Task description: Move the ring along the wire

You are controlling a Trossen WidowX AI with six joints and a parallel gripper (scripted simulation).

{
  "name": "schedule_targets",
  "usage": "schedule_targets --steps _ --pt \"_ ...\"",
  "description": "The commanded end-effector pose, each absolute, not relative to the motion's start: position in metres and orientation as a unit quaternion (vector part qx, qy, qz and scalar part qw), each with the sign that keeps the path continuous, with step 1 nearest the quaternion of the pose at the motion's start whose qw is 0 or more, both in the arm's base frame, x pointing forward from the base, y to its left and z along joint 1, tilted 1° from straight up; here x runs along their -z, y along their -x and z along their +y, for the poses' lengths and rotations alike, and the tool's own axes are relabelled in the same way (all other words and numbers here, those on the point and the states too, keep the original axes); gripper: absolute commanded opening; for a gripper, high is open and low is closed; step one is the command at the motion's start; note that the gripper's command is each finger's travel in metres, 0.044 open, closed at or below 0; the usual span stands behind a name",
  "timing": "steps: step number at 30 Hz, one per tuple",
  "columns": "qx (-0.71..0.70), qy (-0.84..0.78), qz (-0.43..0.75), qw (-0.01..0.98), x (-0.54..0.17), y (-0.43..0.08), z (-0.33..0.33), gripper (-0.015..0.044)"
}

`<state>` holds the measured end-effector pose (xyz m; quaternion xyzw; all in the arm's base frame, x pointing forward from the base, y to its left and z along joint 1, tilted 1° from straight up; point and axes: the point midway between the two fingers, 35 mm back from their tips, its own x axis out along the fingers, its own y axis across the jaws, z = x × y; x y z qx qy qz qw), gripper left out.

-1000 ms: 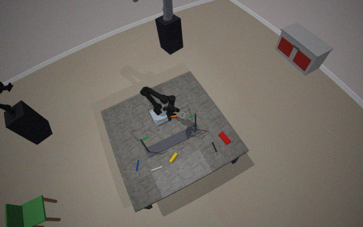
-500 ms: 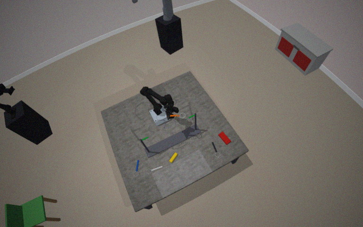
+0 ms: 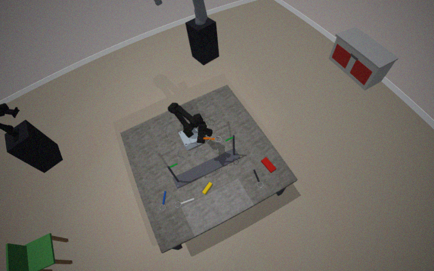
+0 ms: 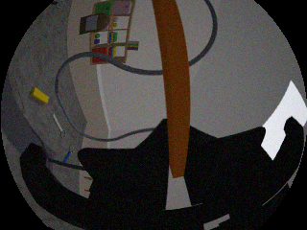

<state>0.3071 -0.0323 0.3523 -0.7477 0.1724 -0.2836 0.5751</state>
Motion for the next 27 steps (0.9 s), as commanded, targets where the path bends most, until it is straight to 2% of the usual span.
schedule_targets --steps 1,14,27 --pt "0.284 0.768 0.167 0.549 -0.356 -0.306 -0.033 -0.0150" --pt "0.285 0.796 0.160 0.510 -0.354 -0.306 -0.035 -0.0150" --pt "0.285 0.756 0.170 0.565 -0.328 -0.304 -0.045 -0.0150"
